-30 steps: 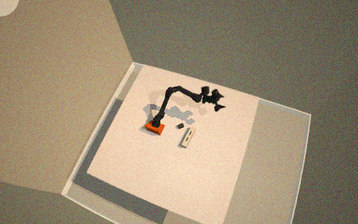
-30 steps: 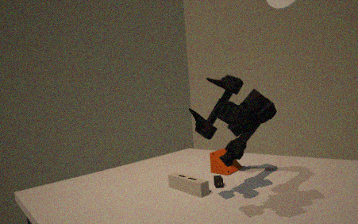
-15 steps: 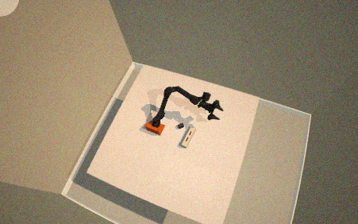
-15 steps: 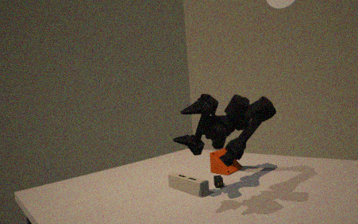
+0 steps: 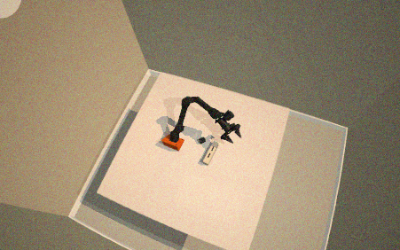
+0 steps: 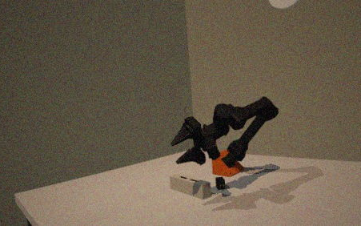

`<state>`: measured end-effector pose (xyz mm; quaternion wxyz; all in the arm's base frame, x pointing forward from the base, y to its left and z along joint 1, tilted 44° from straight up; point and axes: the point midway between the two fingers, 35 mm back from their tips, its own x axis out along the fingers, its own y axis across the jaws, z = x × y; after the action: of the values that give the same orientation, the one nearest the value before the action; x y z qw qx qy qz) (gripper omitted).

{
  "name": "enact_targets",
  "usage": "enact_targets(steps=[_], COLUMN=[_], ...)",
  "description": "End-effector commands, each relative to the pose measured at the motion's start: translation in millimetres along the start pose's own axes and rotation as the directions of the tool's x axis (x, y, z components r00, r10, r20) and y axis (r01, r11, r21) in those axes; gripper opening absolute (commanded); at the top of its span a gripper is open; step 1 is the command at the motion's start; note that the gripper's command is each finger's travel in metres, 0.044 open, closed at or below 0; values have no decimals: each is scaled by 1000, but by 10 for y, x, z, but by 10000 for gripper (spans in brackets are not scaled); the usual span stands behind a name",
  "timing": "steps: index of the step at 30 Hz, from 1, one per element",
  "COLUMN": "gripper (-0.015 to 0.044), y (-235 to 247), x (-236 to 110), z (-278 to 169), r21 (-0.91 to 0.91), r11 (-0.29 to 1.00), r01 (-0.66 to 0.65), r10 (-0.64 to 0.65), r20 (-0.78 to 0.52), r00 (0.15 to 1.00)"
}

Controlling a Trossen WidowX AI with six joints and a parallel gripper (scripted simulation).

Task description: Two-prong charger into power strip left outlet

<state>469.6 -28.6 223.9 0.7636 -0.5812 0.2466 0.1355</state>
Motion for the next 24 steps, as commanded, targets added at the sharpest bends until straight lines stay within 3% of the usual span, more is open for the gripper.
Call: enact_targets(steps=[1,12,24], gripper=[440,440,440], y=[308,1106,1827], x=[-21,-244,-731], z=[-99,-280,-357], r21=[27,128,274], r11=[991,880,619], r01=[-127,-457,-736], r10=[127,450,708], r20=[15,82,210], r00=[992,889,674])
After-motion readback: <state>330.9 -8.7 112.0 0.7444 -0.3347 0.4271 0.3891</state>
